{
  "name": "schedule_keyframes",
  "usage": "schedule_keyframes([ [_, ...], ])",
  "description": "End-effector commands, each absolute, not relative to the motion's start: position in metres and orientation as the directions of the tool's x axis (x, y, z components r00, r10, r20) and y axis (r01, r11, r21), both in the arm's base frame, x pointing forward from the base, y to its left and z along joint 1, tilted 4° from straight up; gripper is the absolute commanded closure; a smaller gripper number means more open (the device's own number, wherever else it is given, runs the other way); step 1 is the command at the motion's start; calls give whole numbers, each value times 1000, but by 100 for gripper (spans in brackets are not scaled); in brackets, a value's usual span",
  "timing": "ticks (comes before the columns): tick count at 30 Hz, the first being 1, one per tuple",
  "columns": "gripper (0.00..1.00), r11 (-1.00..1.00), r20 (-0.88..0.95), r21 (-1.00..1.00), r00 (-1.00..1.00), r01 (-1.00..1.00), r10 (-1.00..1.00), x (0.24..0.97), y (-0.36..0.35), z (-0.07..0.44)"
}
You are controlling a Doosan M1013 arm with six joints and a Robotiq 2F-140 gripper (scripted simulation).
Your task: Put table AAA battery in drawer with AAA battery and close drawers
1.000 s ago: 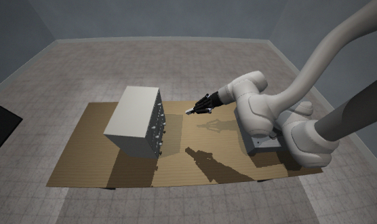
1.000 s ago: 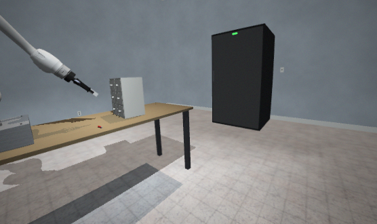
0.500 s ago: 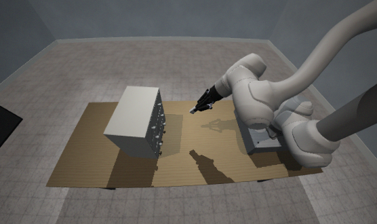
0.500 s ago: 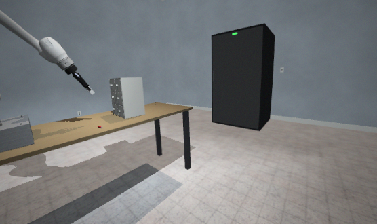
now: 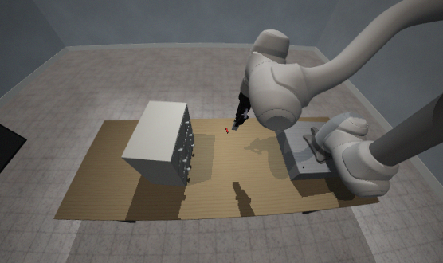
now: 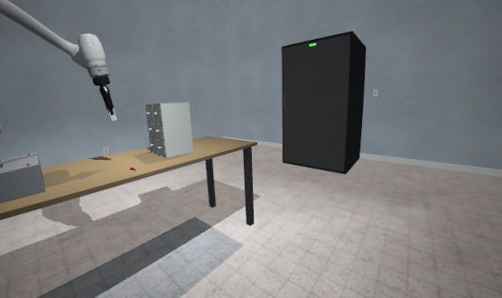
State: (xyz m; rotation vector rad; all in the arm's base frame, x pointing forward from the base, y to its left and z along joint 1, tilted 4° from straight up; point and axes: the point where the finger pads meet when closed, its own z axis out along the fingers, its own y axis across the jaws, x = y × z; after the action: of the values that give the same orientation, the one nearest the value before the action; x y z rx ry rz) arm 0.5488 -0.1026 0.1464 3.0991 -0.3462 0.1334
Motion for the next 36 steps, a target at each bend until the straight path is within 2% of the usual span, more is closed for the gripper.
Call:
schedule_keyframes([
  [1,100,-975,-17,10,975,-221,-221,543,-102,151],
  [25,100,-975,-72,10,973,-221,-221,540,-99,156],
  [28,100,-975,-71,10,973,-221,-221,562,-47,154],
  [30,100,-975,-71,10,973,-221,-221,562,-47,154],
  [31,100,-975,-71,10,973,-221,-221,572,-17,153],
  [36,100,-975,-72,10,973,-221,-221,579,10,152],
])
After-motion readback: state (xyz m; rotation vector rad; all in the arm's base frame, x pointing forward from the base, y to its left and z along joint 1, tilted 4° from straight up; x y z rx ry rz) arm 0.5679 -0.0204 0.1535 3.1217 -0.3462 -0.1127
